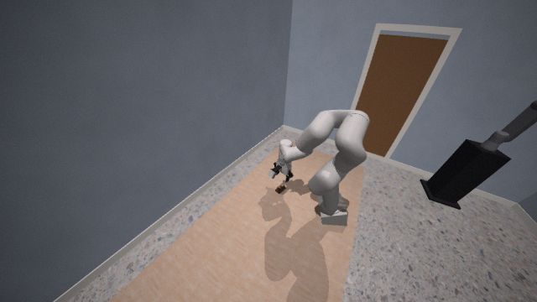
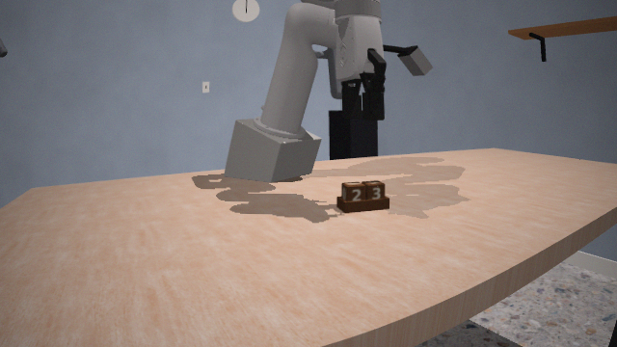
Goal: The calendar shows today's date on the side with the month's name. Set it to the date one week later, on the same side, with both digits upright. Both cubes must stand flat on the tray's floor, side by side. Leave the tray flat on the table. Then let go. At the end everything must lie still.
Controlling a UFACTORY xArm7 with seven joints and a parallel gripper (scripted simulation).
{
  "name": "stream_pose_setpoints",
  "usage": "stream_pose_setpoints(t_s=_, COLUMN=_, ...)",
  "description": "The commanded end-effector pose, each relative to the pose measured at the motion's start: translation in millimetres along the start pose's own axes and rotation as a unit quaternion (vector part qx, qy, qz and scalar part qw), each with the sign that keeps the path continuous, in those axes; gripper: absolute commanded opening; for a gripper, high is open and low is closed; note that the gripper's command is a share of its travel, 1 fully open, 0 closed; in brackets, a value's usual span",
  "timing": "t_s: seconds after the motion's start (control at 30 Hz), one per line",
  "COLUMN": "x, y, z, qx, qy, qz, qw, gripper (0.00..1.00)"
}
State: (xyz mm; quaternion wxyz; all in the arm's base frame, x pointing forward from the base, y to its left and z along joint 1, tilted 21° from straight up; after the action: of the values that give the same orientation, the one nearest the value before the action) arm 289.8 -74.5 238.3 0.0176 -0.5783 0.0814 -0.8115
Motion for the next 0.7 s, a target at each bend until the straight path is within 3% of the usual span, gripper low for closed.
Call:
stream_pose_setpoints(t_s=0.0, x=0.7, y=-0.8, z=0.6, qx=0.01, qy=0.001, qz=-0.001, qw=1.0, gripper=1.0)
stream_pose_setpoints(t_s=0.23, x=-0.4, y=-6.4, z=-1.7, qx=0.071, qy=-0.001, qz=-0.002, qw=0.997, gripper=1.0)
stream_pose_setpoints(t_s=0.67, x=-3.4, y=-23.1, z=-8.9, qx=0.256, qy=-0.008, qz=-0.006, qw=0.967, gripper=1.0)
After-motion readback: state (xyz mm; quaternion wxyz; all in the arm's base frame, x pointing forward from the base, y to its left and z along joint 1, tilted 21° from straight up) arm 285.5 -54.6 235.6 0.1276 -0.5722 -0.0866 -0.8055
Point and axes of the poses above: the point where the finger pads meet when closed, its own x axis back along the fingers, its own z axis across the jaws, y = z × x, the point moved 10 cm from there along x, back along the fingers, and after that the axes turned 15 degrees about x, right-handed, at the moved point
